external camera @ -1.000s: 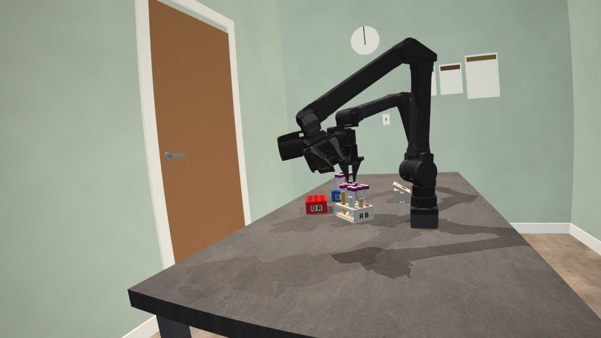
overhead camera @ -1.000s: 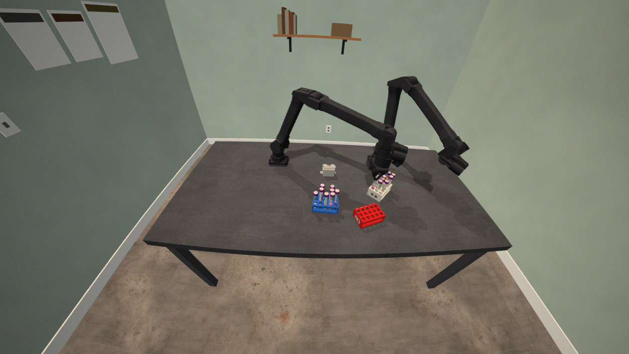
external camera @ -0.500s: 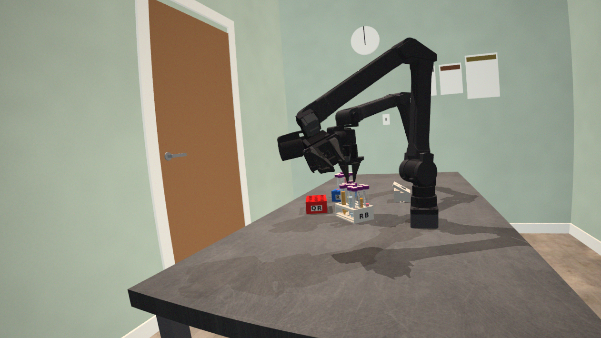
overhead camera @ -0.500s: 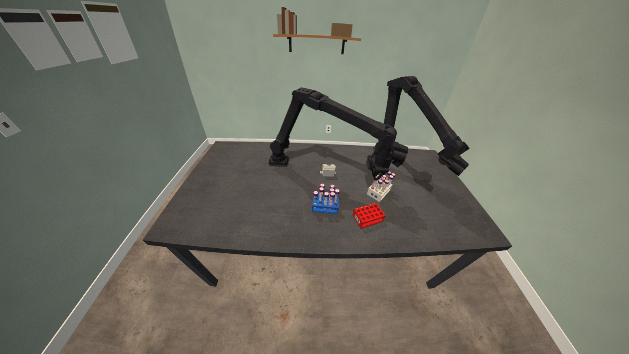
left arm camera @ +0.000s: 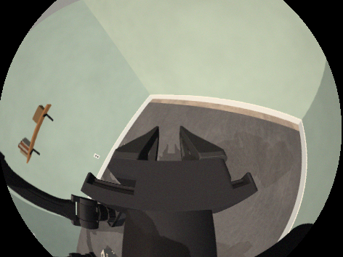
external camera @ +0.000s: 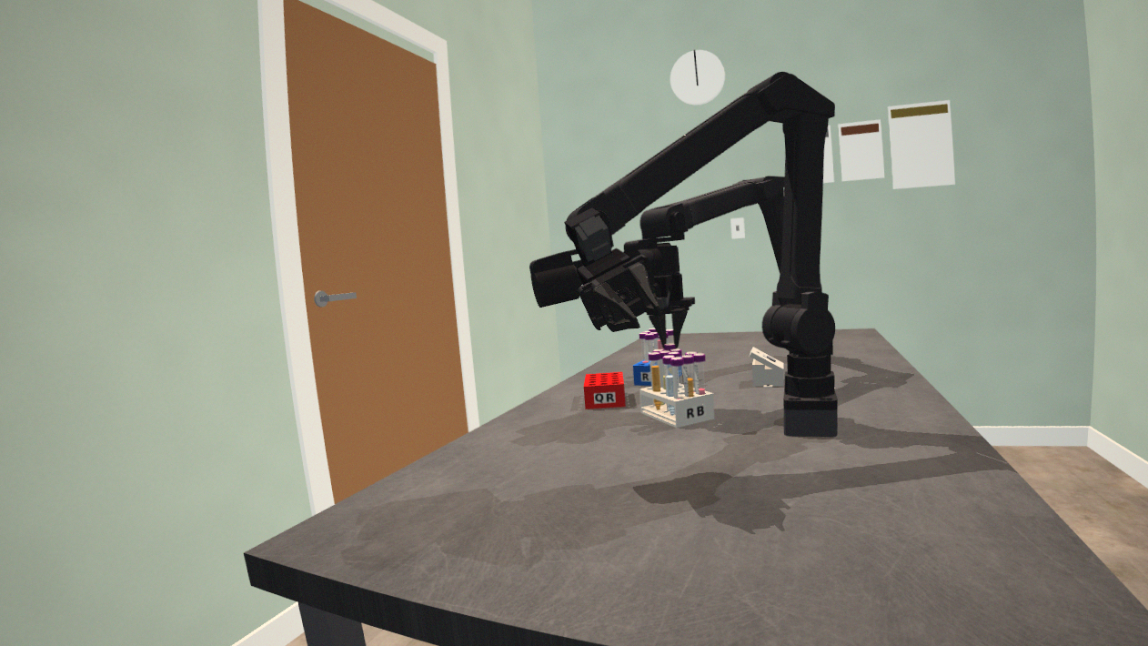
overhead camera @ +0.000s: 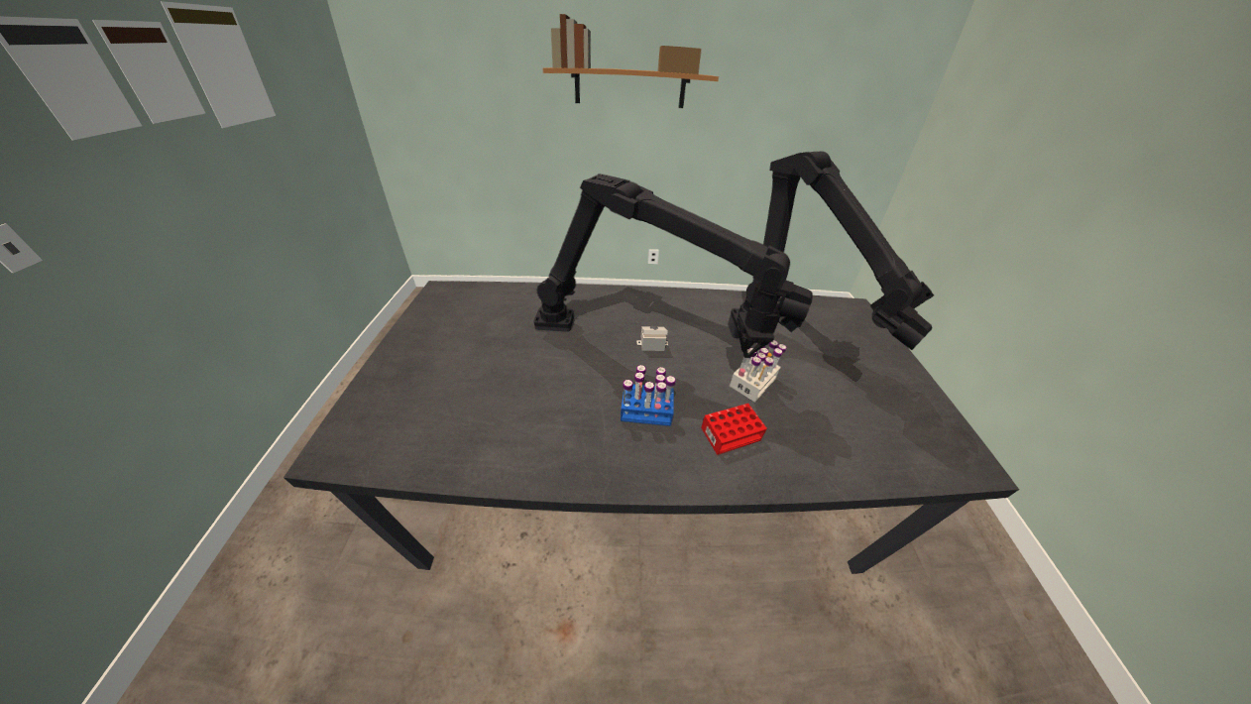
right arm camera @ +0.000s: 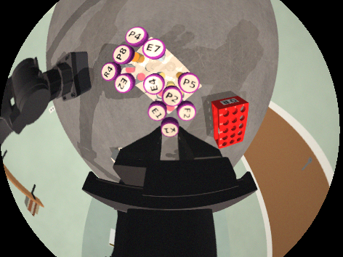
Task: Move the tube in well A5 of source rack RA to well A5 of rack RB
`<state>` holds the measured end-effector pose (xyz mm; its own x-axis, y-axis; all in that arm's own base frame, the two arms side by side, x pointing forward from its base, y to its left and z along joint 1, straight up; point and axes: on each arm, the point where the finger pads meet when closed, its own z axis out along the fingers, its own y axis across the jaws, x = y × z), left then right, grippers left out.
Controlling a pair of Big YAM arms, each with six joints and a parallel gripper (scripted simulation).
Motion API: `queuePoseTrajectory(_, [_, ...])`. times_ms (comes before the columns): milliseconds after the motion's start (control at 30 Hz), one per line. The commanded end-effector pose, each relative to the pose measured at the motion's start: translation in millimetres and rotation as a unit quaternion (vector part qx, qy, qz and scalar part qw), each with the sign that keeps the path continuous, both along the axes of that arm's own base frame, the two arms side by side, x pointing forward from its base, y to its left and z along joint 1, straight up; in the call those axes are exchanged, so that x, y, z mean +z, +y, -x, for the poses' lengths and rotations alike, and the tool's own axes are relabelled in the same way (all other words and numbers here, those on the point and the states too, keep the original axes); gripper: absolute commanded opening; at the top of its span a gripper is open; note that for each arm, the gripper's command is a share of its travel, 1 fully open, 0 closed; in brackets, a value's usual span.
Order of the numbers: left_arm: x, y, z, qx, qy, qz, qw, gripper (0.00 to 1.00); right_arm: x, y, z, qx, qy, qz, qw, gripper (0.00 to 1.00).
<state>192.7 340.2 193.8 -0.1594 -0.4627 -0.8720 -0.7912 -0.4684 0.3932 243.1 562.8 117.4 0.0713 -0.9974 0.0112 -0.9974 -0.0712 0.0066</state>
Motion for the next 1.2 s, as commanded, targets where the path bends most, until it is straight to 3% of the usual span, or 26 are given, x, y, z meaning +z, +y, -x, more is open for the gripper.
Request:
queuePoseTrajectory(0, [9.8, 4.8, -6.6, 0.000, -0.012, -0.009, 1.000, 0.30, 34.9, 18.3, -9.0, -0.002, -0.015, -0.032, 0.999, 0.00])
queuePoseTrajectory(500, [9.8, 4.8, -6.6, 0.000, -0.012, -0.009, 1.000, 0.30, 55.8, 15.5, -13.1, -0.002, -0.020, -0.043, 0.999, 0.00])
queuePoseTrajectory(1167, [9.8, 4.8, -6.6, 0.000, -0.012, -0.009, 1.000, 0.30, 53.8, 15.1, -15.2, -0.001, -0.019, -0.041, 0.999, 0.00])
